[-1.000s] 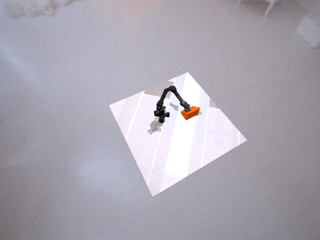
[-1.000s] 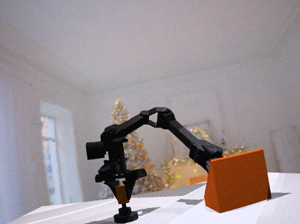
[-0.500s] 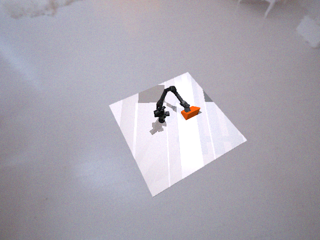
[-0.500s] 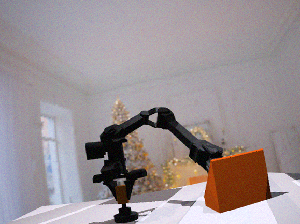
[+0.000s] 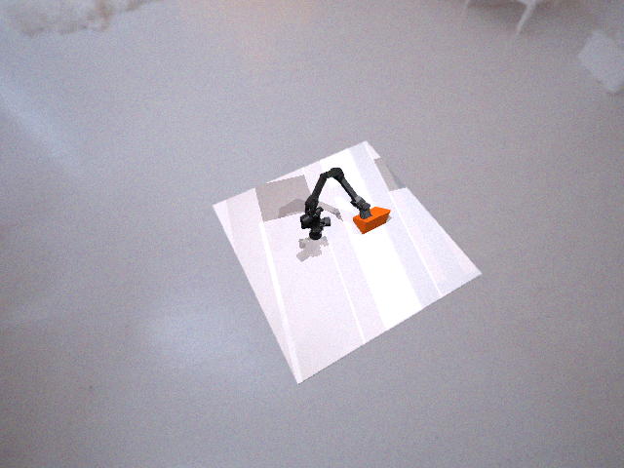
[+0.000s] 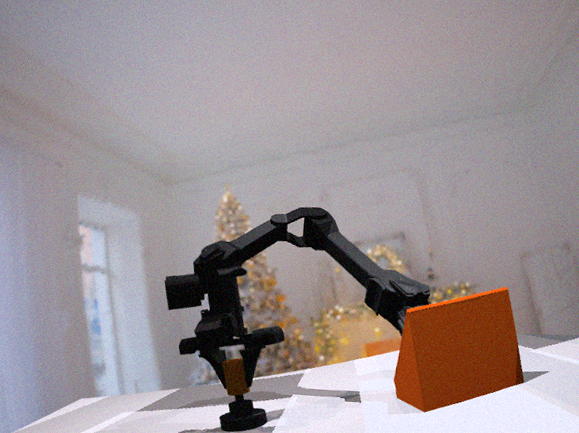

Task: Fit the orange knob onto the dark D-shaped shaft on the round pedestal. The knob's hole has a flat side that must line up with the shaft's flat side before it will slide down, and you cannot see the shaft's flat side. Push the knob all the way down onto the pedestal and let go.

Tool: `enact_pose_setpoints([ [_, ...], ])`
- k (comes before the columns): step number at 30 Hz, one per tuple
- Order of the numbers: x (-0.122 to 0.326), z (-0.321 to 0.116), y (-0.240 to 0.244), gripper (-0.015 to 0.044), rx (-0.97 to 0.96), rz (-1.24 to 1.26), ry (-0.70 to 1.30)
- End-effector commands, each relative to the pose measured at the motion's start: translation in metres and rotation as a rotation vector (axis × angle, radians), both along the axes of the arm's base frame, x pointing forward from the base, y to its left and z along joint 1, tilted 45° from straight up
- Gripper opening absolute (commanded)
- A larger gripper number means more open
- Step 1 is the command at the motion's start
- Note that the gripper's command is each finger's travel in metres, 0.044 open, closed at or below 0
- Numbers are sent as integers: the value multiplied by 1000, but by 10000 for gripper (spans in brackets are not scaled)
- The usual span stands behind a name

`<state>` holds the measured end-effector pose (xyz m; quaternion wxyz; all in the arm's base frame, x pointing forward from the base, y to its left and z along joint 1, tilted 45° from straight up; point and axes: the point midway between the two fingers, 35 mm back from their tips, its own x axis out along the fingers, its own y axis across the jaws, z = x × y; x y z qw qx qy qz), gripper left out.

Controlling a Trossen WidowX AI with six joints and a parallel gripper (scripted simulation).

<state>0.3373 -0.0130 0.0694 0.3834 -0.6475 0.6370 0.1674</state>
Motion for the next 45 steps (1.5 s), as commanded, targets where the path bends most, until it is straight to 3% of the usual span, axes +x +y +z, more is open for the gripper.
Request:
enact_pose_setpoints([
  [1,0,0,-1,0,-1,1,0],
  [12,1,4,2,0,-2,7,6],
  [19,0,2,1,0,-28,147,144],
  [45,0,4,2,0,-30,155,152],
])
